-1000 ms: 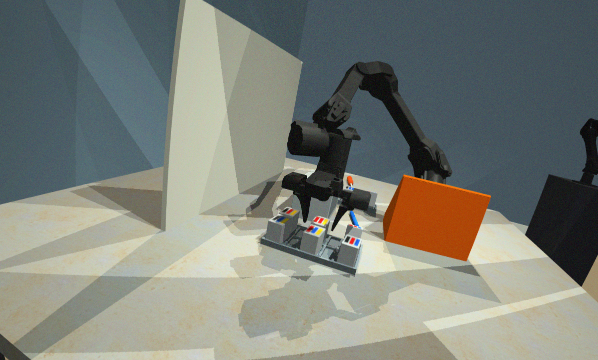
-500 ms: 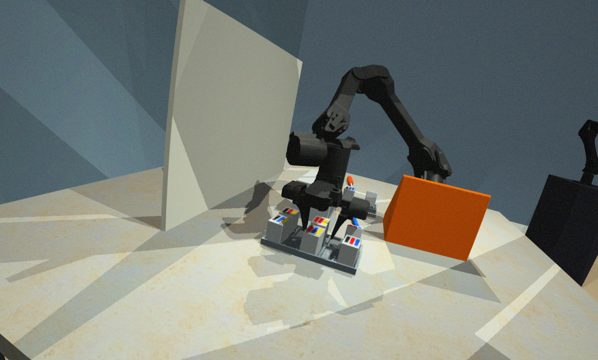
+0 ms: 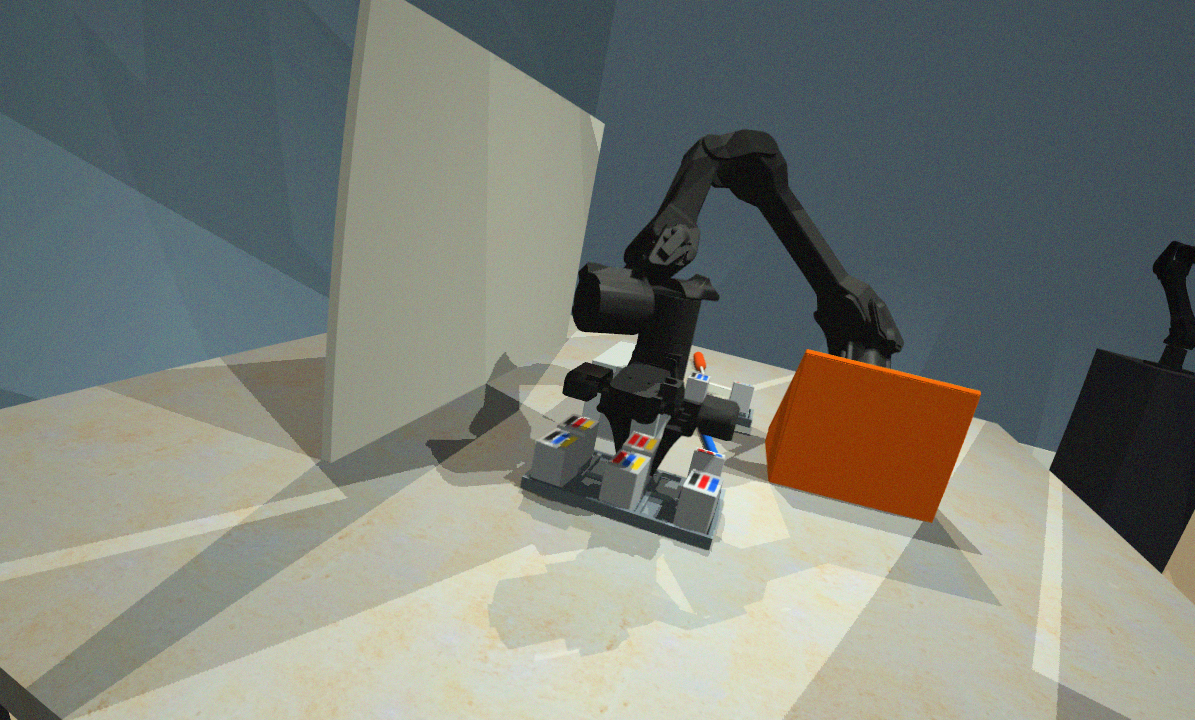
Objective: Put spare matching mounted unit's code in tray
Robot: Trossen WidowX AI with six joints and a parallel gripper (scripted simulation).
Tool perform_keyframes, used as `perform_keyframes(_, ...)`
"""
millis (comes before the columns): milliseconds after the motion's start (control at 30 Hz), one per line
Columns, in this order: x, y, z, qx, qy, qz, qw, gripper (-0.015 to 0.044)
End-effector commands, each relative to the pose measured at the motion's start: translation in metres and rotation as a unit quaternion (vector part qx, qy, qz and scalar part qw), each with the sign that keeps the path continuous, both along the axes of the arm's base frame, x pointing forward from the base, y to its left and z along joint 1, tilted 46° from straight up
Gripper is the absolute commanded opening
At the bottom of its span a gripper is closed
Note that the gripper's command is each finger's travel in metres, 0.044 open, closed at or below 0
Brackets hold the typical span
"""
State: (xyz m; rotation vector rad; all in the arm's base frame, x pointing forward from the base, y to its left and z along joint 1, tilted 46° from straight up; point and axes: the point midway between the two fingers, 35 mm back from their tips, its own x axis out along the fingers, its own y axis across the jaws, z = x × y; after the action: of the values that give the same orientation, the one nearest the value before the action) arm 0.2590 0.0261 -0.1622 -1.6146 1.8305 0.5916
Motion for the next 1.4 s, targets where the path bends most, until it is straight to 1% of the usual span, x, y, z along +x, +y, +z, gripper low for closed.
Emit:
perform_keyframes(0, 0.000, 0.000, 0.000, 0.000, 0.000, 0.000, 1.000, 0.0129)
perform_keyframes(67, 0.000, 0.000, 0.000, 0.000, 0.000, 0.000, 1.000, 0.0115)
perform_keyframes(200, 0.000, 0.000, 0.000, 0.000, 0.000, 0.000, 1.000, 0.0010)
perform_keyframes(233, 0.000, 0.000, 0.000, 0.000, 0.000, 0.000, 1.000, 0.0000)
perform_keyframes(500, 0.000, 0.001, 0.001, 0.000, 0.000, 0.000, 1.000, 0.0000)
perform_keyframes(833, 0.005, 0.053, 0.052, 0.000, 0.001, 0.002, 1.000, 0.0000)
perform_keyframes(1100, 0.007, 0.058, 0.056, 0.000, -0.002, 0.007, 1.000, 0.0000)
perform_keyframes(1367, 0.011, 0.094, 0.084, 0.002, 0.000, 0.004, 1.000, 0.0000)
